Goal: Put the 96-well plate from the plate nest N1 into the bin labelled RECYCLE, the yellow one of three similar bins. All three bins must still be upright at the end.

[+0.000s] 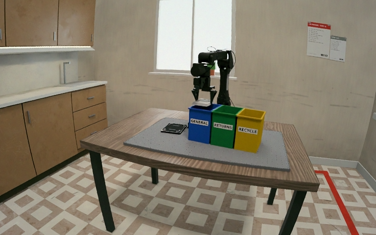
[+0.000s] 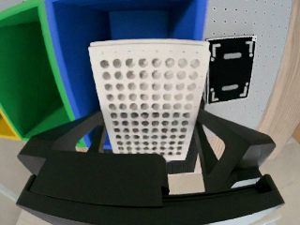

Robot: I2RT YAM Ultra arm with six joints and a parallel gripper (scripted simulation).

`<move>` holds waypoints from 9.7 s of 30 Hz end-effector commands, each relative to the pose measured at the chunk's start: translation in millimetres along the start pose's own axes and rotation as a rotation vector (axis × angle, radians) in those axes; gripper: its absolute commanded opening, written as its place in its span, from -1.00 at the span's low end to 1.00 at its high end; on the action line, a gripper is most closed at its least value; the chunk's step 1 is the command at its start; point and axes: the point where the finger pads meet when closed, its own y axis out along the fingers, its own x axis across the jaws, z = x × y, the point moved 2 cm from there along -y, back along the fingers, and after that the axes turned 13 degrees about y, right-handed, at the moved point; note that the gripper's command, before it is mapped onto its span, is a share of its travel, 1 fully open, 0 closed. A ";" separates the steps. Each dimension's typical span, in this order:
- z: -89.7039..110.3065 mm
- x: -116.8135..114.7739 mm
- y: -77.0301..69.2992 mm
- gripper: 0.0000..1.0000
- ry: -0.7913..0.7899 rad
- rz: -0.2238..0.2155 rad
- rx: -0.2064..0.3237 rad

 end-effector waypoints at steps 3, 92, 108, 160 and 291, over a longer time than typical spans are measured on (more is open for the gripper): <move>0.7 19.2 -9.3 -1.00 0.018 0.003 -0.045; 37.6 284.9 -3.6 -1.00 0.019 -0.006 -0.025; 37.7 273.4 -9.6 -1.00 0.025 -0.007 -0.027; 36.3 280.2 -7.4 -1.00 0.024 -0.014 -0.032; 40.6 286.5 19.3 -1.00 0.017 -0.009 -0.027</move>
